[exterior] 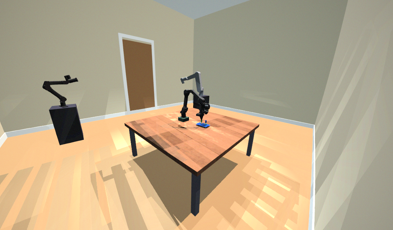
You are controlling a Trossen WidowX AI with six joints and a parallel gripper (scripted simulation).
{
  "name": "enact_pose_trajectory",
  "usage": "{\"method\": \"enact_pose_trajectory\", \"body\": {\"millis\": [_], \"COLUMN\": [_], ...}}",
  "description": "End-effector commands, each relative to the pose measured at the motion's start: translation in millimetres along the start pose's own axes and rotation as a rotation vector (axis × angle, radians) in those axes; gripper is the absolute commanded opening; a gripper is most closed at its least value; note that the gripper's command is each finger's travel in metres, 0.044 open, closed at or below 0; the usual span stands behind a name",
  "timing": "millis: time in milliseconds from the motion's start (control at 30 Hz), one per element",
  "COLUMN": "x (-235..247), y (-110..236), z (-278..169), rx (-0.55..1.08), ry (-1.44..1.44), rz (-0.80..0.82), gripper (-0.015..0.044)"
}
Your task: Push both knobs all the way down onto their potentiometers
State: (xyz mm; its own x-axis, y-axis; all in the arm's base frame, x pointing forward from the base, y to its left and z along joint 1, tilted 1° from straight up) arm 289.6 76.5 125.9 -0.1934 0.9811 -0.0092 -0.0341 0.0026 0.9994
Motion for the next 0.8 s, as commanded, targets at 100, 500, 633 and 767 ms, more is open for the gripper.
{"method": "enact_pose_trajectory", "body": {"millis": [100,500,633,767], "x": [-0.5,-0.5,-0.5,-0.5], "y": [-8.6,-10.6,-10.6,-10.6], "z": [1.7,1.6,1.6,1.6], "rx": [0.007,0.007,0.007,0.007], "ry": [0.004,0.004,0.004,0.004], "rz": [-0.005,-0.005,-0.005,-0.005], "gripper": [0.0000,0.0000,0.0000,0.0000]}}
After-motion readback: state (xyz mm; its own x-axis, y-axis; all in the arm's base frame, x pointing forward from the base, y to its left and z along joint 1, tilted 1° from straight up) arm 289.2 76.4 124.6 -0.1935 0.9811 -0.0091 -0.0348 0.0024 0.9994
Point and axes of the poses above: the point midway between the two fingers, 35 mm back from their tips, its own y axis back along the fingers, its own x axis across the jaws, z = x × y, the point moved 7 cm from there along y, back along the fingers, and after that the axes turned 3 degrees about -y, right-handed, at the moved point
